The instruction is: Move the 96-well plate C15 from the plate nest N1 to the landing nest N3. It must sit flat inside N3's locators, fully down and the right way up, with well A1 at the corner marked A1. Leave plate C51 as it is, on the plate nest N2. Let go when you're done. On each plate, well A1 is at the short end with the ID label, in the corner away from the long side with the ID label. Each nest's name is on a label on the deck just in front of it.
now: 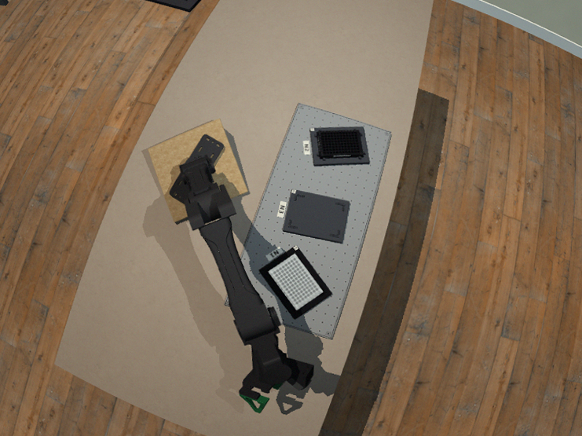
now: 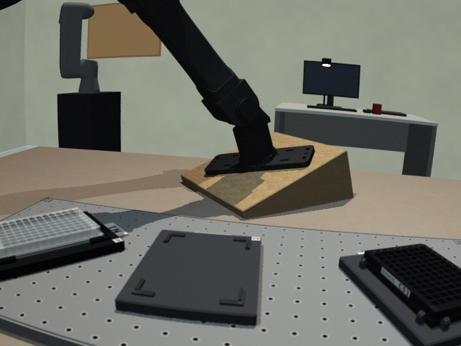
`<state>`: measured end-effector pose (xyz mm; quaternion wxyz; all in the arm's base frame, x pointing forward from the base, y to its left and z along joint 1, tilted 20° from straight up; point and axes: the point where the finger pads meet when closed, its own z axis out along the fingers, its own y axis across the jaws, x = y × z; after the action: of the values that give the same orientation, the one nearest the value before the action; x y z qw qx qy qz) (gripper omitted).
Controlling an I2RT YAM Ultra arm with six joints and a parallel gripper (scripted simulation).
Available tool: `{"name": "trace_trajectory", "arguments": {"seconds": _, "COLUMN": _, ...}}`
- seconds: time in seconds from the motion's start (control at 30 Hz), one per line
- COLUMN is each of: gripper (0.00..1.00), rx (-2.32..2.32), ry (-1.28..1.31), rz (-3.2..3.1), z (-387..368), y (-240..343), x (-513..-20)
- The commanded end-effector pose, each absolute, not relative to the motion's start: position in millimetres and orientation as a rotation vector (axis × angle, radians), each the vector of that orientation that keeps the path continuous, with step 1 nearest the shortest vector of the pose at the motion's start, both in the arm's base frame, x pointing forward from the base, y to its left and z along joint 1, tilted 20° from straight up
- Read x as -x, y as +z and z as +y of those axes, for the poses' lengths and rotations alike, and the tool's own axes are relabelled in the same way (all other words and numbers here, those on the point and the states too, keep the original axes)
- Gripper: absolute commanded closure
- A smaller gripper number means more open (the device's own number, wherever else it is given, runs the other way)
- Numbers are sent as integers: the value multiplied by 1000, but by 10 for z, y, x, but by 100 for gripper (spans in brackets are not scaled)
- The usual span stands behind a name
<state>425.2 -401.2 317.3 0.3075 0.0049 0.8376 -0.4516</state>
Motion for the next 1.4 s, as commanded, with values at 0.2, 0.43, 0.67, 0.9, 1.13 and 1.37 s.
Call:
{"name": "trace_trajectory", "arguments": {"seconds": 0.2, "gripper": 0, "rx": -50, "ry": -1239, "rz": 2096, "z": -3958, "y": 3674, "x": -4183}}
{"name": "trace_trajectory", "arguments": {"seconds": 0.43, "gripper": 0, "rx": -61, "ry": -1100, "rz": 2193, "z": -3668, "y": 3294, "x": -4272}}
{"name": "trace_trajectory", "arguments": {"seconds": 0.67, "gripper": 0, "rx": -92, "ry": -1135, "rz": 2141, "z": -3767, "y": 3515, "x": -4213}}
{"name": "trace_trajectory", "arguments": {"seconds": 0.9, "gripper": 0, "rx": -74, "ry": -1123, "rz": 2138, "z": -3701, "y": 3514, "x": -4274}}
{"name": "trace_trajectory", "arguments": {"seconds": 1.13, "gripper": 0, "rx": -74, "ry": -1123, "rz": 2138, "z": -3701, "y": 3514, "x": -4274}}
{"name": "trace_trajectory", "arguments": {"seconds": 1.37, "gripper": 0, "rx": -74, "ry": -1123, "rz": 2138, "z": -3701, "y": 3514, "x": -4274}}
